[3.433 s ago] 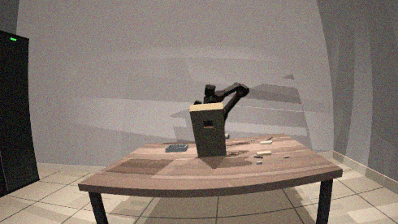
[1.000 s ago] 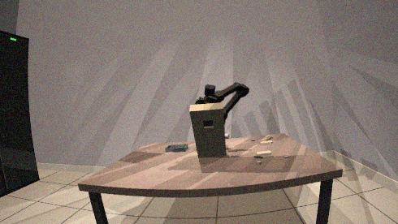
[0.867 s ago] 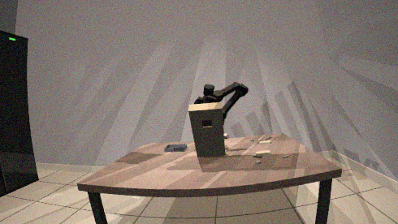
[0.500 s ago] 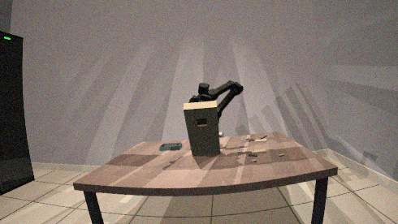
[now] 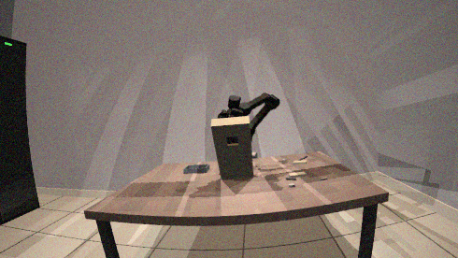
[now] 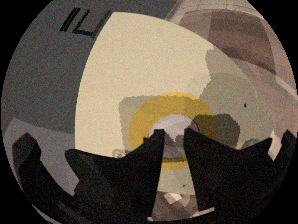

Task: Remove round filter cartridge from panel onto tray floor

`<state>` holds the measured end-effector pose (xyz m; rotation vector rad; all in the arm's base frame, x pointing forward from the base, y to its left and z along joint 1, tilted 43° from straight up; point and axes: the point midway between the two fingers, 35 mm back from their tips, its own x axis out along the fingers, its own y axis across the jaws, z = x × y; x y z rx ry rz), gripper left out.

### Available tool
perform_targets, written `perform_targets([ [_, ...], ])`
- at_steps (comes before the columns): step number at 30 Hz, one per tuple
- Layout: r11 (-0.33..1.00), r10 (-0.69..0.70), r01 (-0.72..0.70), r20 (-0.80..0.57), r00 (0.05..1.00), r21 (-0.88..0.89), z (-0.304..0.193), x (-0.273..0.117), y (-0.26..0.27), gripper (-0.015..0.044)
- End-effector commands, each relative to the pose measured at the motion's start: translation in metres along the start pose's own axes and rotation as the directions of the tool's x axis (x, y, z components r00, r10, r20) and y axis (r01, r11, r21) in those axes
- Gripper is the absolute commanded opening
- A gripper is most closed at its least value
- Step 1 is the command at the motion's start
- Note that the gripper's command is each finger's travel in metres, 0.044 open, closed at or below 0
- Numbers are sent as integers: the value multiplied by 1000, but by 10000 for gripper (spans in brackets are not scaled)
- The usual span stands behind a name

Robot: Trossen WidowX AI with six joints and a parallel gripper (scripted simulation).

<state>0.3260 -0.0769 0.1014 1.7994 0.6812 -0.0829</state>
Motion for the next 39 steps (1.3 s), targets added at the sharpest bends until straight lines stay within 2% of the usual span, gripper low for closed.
perform_targets([
  [1,1000,-14,14,-8,1000,-15,-3,7,-3,0],
  [15,1000,-14,14,-8,1000,-15,-3,7,-3,0],
  [34,1000,-21,21,-6,1000,-14,-1,-70,-2,0],
  [39,1000,-19,19,-7,1000,-14,-2,-73,-2,0],
])
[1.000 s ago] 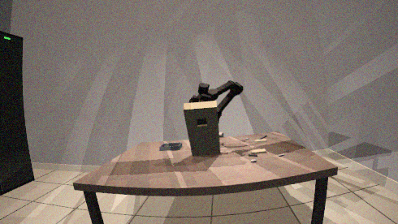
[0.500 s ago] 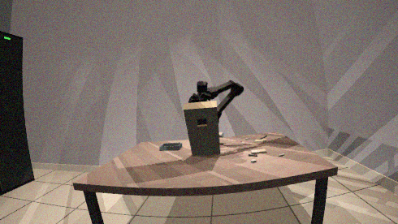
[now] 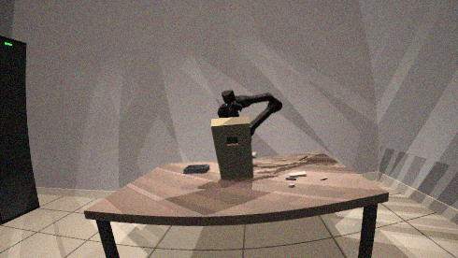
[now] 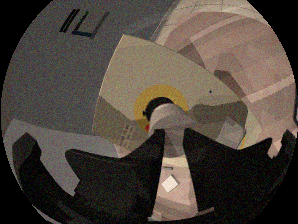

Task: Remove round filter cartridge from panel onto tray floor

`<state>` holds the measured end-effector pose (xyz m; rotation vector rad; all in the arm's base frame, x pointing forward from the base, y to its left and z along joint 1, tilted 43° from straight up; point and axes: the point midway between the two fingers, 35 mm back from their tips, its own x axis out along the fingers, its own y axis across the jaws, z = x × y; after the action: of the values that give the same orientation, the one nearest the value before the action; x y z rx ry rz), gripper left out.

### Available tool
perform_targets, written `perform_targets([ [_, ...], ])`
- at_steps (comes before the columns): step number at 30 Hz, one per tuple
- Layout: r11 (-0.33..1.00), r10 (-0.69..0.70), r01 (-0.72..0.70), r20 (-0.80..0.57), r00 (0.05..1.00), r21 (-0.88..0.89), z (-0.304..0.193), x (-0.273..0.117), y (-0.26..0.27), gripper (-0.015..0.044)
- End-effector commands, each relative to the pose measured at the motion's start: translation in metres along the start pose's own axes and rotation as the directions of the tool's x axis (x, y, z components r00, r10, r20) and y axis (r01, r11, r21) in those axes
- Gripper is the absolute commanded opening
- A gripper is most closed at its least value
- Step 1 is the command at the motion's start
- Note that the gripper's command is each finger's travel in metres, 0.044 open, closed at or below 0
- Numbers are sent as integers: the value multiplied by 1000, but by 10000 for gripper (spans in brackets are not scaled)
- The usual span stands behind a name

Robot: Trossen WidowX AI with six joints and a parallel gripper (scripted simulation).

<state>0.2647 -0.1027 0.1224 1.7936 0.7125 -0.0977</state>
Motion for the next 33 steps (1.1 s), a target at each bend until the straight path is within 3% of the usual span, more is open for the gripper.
perform_targets([
  [1,1000,10,-10,0,1000,-17,-1,-4,4,0],
  [26,1000,9,-9,0,1000,-16,-33,7,-65,0],
  [30,1000,6,-6,-1,1000,-16,-30,6,-61,95],
  [33,1000,6,-6,-1,1000,-16,-30,6,-61,95],
])
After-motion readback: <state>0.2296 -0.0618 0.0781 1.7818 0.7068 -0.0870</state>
